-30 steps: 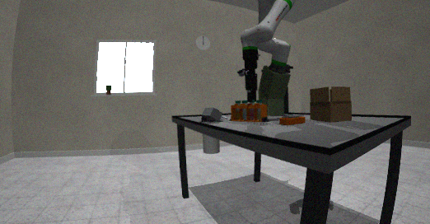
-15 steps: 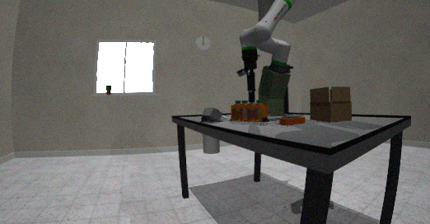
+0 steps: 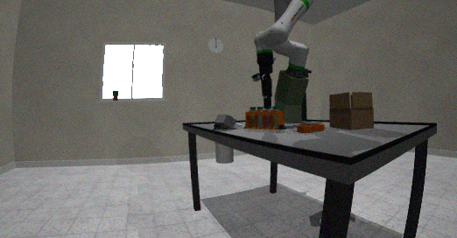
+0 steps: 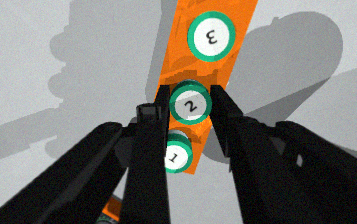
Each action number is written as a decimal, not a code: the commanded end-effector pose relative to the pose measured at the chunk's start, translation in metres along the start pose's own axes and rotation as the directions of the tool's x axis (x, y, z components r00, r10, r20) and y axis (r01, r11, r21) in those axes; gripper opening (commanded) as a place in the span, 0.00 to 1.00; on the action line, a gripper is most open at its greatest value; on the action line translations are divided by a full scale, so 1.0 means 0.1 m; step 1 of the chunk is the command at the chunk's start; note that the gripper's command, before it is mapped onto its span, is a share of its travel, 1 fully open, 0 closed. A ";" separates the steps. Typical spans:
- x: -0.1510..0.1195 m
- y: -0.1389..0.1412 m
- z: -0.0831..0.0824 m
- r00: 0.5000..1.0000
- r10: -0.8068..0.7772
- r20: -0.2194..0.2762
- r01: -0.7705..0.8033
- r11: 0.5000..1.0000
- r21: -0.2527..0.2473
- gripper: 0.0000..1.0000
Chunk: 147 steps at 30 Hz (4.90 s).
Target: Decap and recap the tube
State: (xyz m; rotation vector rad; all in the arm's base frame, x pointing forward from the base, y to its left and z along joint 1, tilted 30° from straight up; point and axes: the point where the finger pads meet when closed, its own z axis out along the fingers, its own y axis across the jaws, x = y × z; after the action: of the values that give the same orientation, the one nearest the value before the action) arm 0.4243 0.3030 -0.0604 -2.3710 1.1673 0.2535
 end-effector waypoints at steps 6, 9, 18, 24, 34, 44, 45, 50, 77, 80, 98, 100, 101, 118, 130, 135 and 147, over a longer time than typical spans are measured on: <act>0.00 -0.01 -0.01 0.962 0.273 -0.007 -0.273 0.962 -0.001 0.30; 0.00 -0.01 -0.01 0.942 0.337 -0.007 -0.337 0.942 0.000 0.30; 0.00 -0.01 -0.01 0.800 0.600 -0.007 -0.600 0.800 0.002 0.30; 0.00 -0.01 -0.01 0.789 0.615 -0.007 -0.615 0.789 0.002 0.30; 0.00 -0.01 0.01 0.789 0.615 -0.007 -0.615 0.789 0.002 0.41; 0.00 -0.01 0.00 0.895 0.446 -0.007 -0.446 0.895 0.000 0.41; 0.00 -0.01 0.00 0.912 0.410 -0.007 -0.410 0.912 0.000 0.41; 0.00 -0.01 0.00 0.975 0.220 -0.007 -0.220 0.975 -0.001 0.41; 0.00 -0.01 0.00 0.968 -0.251 -0.006 0.251 0.968 -0.004 0.30; 0.00 -0.01 0.00 0.968 -0.251 -0.006 0.251 0.968 -0.004 0.30; 0.00 -0.01 0.00 0.957 0.292 -0.007 -0.292 0.957 -0.001 0.30; 0.00 -0.01 0.00 0.923 0.386 -0.007 -0.386 0.923 0.000 0.30; 0.00 -0.01 0.00 0.902 0.431 -0.007 -0.431 0.902 0.000 0.30; 0.00 -0.01 0.00 0.702 0.713 -0.006 -0.713 0.702 0.002 0.41; 0.00 -0.01 0.00 0.730 0.684 -0.006 -0.684 0.730 0.002 0.41; 0.00 -0.01 0.00 0.851 0.525 -0.007 -0.525 0.851 0.001 0.41; 0.00 -0.01 0.00 0.988 0.153 -0.007 -0.153 0.988 -0.002 0.41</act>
State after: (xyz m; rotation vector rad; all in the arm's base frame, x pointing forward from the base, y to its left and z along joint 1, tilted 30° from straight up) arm 0.4244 0.3033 -0.0609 -2.2149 1.5214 0.3239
